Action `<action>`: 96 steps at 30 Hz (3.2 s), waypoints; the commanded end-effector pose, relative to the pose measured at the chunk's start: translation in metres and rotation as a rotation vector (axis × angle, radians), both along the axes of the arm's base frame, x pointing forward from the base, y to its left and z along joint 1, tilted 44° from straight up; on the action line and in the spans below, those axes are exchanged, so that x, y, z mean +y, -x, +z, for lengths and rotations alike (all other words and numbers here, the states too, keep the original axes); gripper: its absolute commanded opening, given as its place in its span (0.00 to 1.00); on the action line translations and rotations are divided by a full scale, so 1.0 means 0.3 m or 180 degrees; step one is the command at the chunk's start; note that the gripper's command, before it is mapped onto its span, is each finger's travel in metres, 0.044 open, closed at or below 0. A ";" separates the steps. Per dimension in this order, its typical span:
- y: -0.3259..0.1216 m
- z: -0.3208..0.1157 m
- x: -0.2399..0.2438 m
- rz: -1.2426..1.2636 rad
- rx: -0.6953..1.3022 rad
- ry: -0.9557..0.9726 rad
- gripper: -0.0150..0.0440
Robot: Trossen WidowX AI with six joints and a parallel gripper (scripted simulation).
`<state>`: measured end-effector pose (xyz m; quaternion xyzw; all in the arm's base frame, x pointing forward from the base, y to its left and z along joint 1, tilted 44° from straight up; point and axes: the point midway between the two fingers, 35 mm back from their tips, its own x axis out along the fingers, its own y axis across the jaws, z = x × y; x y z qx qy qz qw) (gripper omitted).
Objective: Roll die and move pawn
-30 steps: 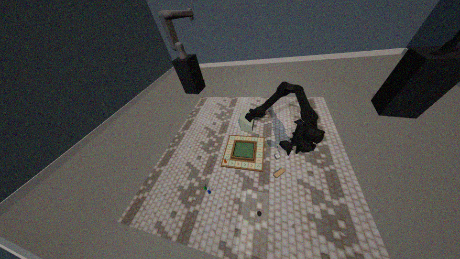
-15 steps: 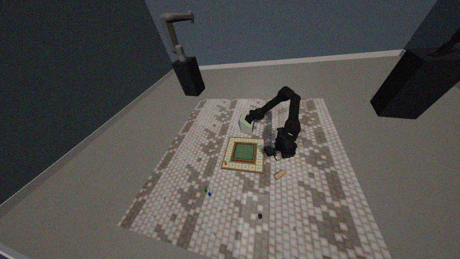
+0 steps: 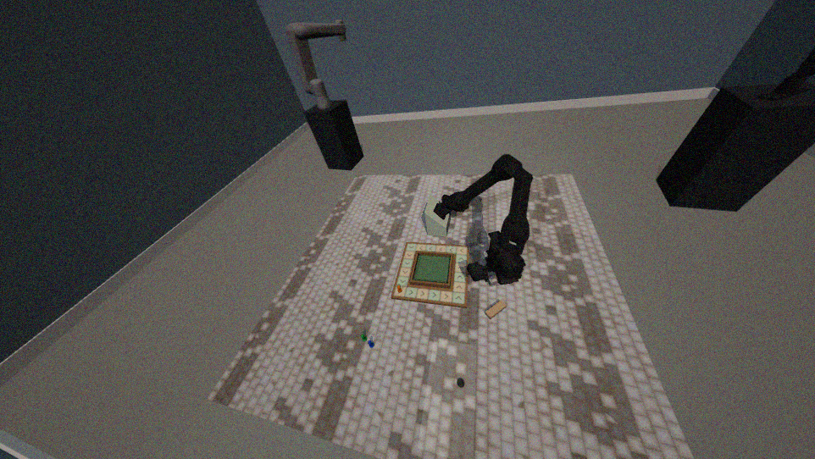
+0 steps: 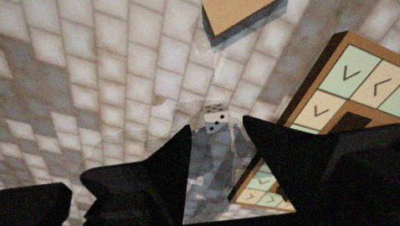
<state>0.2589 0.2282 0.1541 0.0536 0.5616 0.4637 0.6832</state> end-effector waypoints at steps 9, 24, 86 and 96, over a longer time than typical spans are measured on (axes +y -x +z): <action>0.006 -0.053 0.042 -0.0018 0.0013 0.0010 0.72; 0.006 -0.056 0.045 -0.0018 0.0013 0.0010 0.34; -0.120 -0.149 -0.519 -0.2734 0.2510 0.0345 0.25; -0.105 -0.254 -0.599 -0.3529 0.3274 0.0389 0.25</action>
